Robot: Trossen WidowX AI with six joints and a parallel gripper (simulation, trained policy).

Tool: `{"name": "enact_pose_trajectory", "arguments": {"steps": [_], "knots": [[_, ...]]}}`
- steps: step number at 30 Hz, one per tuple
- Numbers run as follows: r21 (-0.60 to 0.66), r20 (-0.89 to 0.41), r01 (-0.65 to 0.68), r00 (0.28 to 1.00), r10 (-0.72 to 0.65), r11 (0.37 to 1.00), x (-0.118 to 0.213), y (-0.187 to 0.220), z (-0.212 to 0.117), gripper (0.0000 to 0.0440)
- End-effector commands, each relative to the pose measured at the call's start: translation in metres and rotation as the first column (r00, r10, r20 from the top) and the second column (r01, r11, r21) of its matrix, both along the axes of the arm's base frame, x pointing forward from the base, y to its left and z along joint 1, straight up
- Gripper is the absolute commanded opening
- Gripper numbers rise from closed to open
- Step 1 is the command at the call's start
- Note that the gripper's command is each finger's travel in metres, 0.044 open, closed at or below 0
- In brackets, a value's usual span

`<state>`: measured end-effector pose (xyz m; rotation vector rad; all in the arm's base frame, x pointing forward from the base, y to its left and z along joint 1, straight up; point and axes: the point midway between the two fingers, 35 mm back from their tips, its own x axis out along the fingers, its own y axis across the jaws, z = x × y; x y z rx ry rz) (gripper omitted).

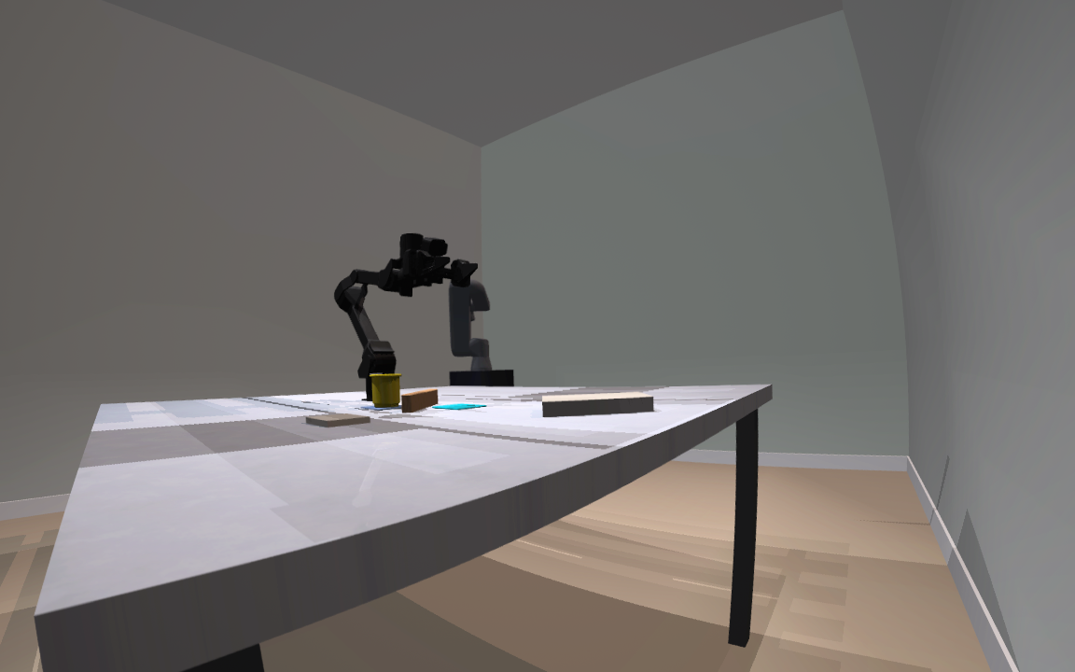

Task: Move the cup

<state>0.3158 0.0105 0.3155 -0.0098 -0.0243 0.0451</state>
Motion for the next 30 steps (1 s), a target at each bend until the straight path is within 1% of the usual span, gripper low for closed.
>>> {"name": "enact_pose_trajectory", "arguments": {"steps": [1,9,10,11,14,21,30], "knots": [[0.002,-0.006,0.005,1.0,-0.005,1.0,0.0,-0.001,-0.001,0.0374],[0.028,-0.094,0.037,0.995,-0.034,0.999,-0.005,-0.004,-0.012,0.0164],[0.032,-0.107,0.04,0.994,-0.036,0.999,-0.005,-0.004,-0.014,0.0139],[0.036,-0.122,0.042,0.992,-0.038,0.998,-0.006,-0.004,-0.015,0.0126],[0.053,-0.165,0.046,0.986,-0.036,0.998,-0.007,-0.003,-0.02,0.0124],[0.1,-0.267,0.048,0.963,-0.019,0.994,-0.009,0.003,-0.028,0.0138],[0.145,-0.4,0.061,0.917,0.002,0.988,-0.012,0.011,-0.039,0.0148]]}}
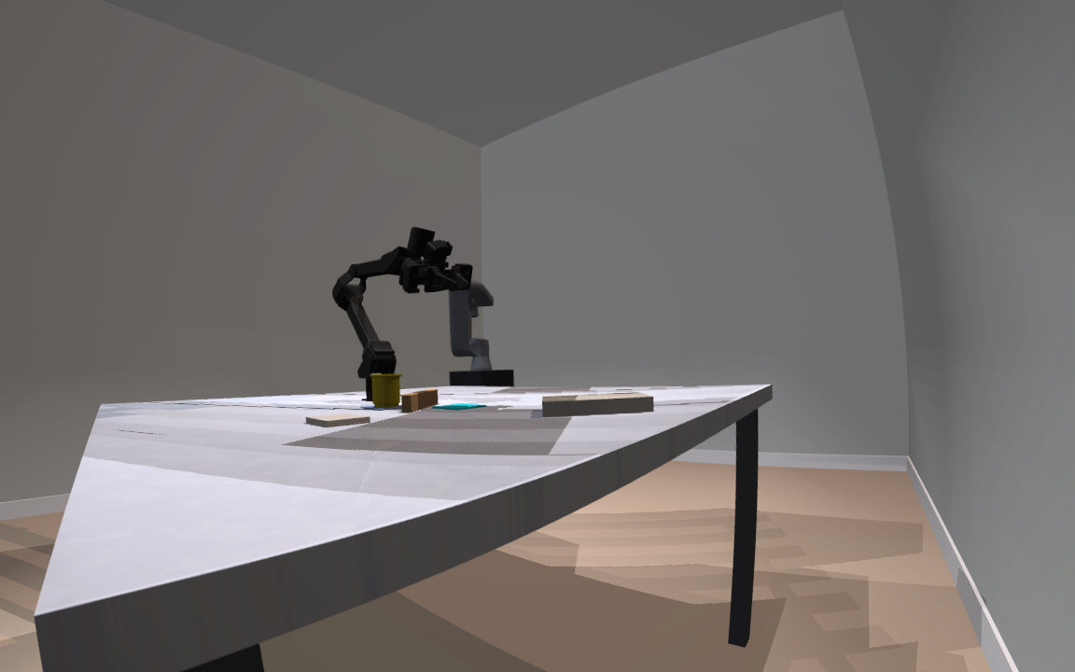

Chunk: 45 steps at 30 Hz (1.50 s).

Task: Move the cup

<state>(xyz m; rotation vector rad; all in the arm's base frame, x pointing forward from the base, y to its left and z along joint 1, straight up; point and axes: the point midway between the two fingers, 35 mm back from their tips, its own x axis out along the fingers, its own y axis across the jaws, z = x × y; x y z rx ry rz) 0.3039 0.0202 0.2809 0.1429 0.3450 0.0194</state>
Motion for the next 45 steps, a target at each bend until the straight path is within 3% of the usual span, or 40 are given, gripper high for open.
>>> {"name": "enact_pose_trajectory", "arguments": {"steps": [1,21,45], "knots": [[0.015,-0.054,0.005,0.999,-0.004,1.0,-0.001,0.002,-0.005,0.0148],[0.027,-0.379,0.013,0.925,-0.002,1.0,-0.017,0.011,-0.034,0.0121],[-0.041,-0.703,-0.004,0.71,-0.025,0.999,-0.046,0.007,-0.056,0.0133]]}}
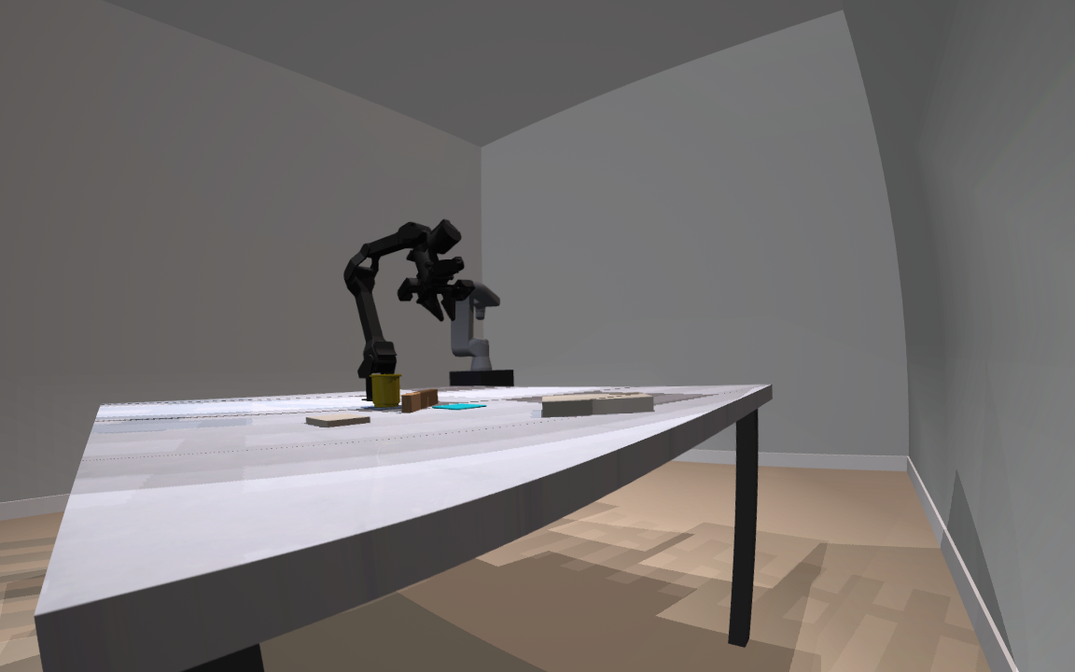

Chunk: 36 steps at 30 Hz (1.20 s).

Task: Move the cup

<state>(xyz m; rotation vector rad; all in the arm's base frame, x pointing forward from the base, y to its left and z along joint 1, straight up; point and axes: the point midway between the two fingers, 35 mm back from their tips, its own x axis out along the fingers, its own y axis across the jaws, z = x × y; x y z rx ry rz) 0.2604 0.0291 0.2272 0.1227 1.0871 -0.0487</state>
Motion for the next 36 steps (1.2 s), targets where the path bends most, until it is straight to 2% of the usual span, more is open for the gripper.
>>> {"name": "enact_pose_trajectory", "arguments": {"steps": [1,20,36], "knots": [[-0.018,-0.052,-0.004,0.999,0.003,1.0,-0.003,-0.002,-0.003,0.0132],[-0.069,-0.315,-0.027,0.949,0.004,0.997,-0.02,-0.015,-0.013,0.0127],[-0.093,-0.451,0.01,0.891,-0.051,0.996,-0.024,-0.03,-0.027,0.0146]]}}
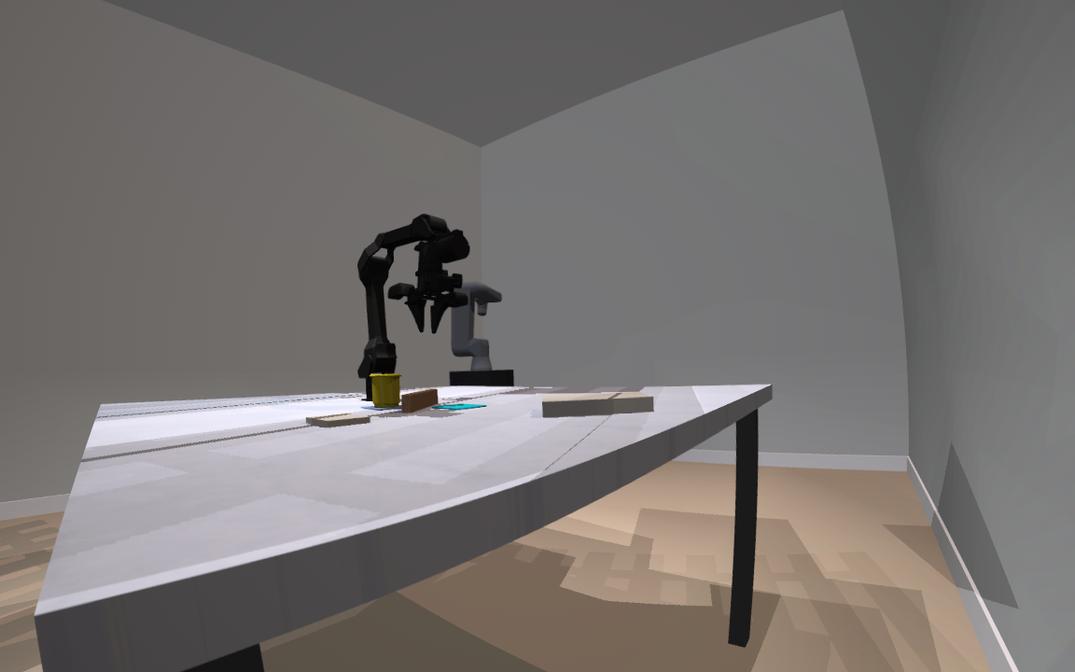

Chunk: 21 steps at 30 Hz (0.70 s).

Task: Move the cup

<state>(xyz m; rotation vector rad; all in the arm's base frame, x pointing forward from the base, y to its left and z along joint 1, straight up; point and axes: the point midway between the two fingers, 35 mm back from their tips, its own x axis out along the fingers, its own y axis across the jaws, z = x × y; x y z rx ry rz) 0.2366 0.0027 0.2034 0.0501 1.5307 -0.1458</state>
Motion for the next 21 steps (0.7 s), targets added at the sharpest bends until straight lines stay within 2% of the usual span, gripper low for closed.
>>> {"name": "enact_pose_trajectory", "arguments": {"steps": [1,21], "knots": [[-0.011,-0.025,0.012,1.0,-0.012,1.0,0.0,-0.004,-0.004,0.0147],[-0.026,-0.107,0.086,0.99,-0.088,0.996,-0.004,-0.025,-0.027,0.0163]]}}
